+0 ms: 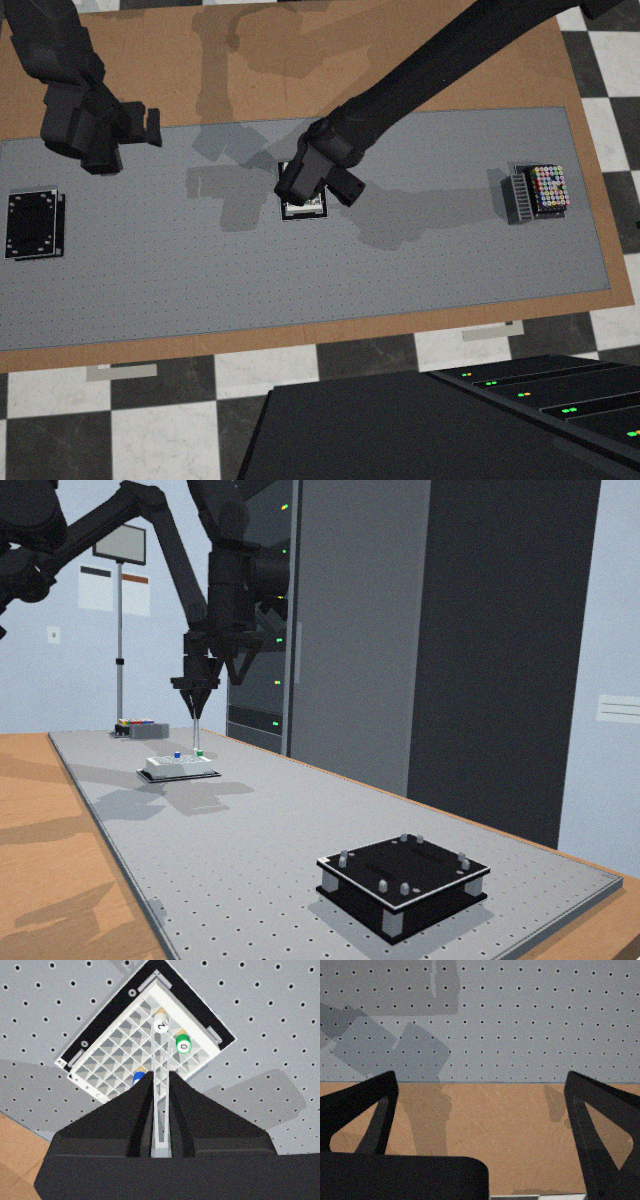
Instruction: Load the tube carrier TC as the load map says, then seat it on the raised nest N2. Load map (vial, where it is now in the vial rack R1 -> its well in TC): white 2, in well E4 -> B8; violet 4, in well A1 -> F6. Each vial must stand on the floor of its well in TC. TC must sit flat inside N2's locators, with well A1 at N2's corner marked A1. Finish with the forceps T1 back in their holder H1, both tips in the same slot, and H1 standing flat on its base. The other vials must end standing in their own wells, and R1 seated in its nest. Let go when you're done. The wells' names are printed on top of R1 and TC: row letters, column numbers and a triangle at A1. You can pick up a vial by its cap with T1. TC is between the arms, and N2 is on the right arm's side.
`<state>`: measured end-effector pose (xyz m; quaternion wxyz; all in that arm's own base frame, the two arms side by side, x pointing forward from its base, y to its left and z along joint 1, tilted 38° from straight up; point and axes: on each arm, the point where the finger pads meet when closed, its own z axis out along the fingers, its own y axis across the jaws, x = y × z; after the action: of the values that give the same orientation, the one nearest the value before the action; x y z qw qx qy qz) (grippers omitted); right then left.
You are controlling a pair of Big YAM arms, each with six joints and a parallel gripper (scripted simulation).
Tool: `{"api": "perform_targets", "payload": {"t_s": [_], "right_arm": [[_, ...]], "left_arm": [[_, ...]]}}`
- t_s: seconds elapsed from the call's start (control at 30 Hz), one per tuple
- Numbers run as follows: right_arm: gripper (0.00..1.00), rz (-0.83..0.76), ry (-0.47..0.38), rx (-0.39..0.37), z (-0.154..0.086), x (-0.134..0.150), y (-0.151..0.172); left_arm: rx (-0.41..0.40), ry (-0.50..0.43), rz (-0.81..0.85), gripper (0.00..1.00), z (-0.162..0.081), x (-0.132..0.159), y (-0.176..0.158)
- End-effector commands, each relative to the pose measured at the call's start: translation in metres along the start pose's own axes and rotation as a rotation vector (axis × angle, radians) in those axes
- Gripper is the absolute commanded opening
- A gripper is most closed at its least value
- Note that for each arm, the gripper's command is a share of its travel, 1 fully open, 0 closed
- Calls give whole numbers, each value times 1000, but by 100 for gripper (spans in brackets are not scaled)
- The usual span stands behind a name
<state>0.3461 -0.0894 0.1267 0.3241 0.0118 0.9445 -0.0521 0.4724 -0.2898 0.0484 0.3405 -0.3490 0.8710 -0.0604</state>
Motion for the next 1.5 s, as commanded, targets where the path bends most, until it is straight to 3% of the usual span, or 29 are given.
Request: {"api": "perform_targets", "payload": {"t_s": [0.0, 1.47], "right_arm": [[100, 2, -17, 6, -4, -9, -2], [100, 2, -17, 6, -4, -9, -2]], "left_arm": [[2, -3, -21, 9, -6, -11, 0], [2, -3, -21, 11, -6, -11, 0]]}}
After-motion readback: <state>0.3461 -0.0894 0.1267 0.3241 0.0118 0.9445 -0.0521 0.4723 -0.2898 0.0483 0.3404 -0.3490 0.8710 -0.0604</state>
